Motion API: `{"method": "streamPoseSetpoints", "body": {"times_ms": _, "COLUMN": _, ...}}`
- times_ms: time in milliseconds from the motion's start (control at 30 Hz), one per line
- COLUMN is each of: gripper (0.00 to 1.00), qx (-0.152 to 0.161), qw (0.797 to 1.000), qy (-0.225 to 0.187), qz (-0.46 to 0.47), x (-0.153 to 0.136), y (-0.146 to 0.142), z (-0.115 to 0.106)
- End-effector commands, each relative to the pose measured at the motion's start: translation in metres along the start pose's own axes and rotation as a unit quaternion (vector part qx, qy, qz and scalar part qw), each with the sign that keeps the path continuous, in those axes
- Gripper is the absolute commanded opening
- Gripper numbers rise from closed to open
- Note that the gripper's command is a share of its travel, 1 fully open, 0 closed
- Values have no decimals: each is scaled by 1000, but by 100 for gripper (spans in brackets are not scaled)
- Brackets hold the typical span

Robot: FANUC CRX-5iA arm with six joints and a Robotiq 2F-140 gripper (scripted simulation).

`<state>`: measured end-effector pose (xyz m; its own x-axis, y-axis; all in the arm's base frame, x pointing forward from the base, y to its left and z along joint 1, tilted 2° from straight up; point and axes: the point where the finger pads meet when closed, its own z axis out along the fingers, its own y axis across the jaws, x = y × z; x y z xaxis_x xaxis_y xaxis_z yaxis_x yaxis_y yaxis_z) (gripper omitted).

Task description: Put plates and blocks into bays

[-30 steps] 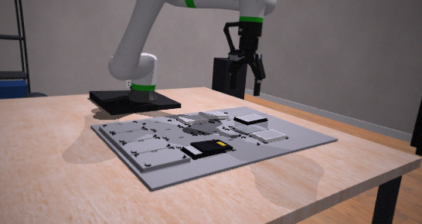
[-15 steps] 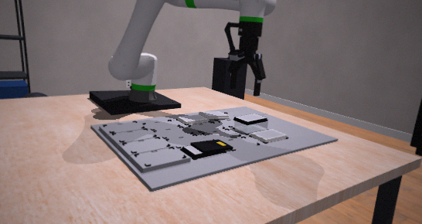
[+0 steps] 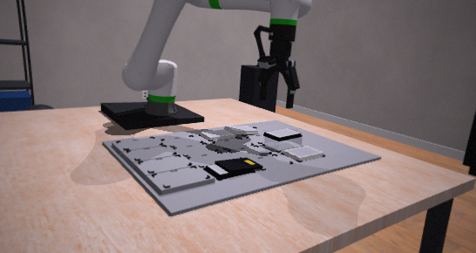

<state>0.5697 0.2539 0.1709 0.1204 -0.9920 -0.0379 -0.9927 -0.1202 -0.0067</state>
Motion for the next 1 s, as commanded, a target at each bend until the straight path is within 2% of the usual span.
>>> {"method": "streamPoseSetpoints", "body": {"times_ms": 0, "gripper": 100, "qx": 1, "qw": 1000, "qy": 0, "qz": 0, "x": 0, "y": 0, "z": -1}}
{"method": "streamPoseSetpoints", "body": {"times_ms": 400, "gripper": 100, "qx": 1, "qw": 1000, "qy": 0, "qz": 0, "x": 0, "y": 0, "z": -1}}
{"method": "streamPoseSetpoints", "body": {"times_ms": 967, "gripper": 100, "qx": 1, "qw": 1000, "qy": 0, "qz": 0, "x": 57, "y": -19, "z": -1}}
